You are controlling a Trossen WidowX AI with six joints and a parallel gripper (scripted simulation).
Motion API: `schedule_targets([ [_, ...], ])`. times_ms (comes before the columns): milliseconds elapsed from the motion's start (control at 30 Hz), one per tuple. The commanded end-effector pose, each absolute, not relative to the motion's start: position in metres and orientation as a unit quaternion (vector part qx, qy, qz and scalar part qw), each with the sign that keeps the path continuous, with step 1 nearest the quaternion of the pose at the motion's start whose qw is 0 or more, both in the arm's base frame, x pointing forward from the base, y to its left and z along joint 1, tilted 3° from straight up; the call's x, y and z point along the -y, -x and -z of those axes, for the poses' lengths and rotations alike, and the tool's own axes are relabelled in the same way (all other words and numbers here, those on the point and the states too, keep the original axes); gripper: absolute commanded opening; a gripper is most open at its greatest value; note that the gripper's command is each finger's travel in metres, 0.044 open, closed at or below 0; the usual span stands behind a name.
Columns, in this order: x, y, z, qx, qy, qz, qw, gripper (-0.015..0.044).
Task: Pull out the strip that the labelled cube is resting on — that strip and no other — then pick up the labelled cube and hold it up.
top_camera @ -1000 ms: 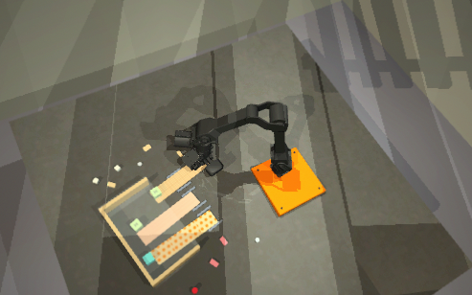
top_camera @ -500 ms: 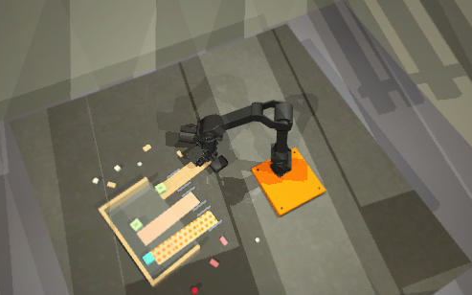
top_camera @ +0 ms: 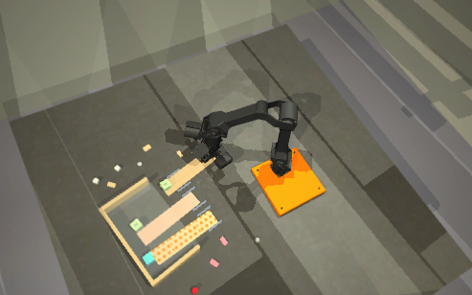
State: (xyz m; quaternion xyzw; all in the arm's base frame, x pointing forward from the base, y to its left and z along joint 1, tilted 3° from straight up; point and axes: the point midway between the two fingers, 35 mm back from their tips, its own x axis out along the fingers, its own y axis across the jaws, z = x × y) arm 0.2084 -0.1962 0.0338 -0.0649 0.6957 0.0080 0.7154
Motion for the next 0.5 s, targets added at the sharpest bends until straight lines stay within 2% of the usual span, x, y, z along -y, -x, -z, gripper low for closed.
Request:
schedule_targets([
  [0, 0.193, -0.196, -0.027, -0.705, 0.057, -0.014, 0.706, 0.0],
  [367, 0.193, -0.195, -0.027, -0.705, 0.057, -0.014, 0.706, 0.0],
  [467, 0.196, -0.204, -0.054, -0.7, 0.061, -0.011, 0.711, 0.0],
])
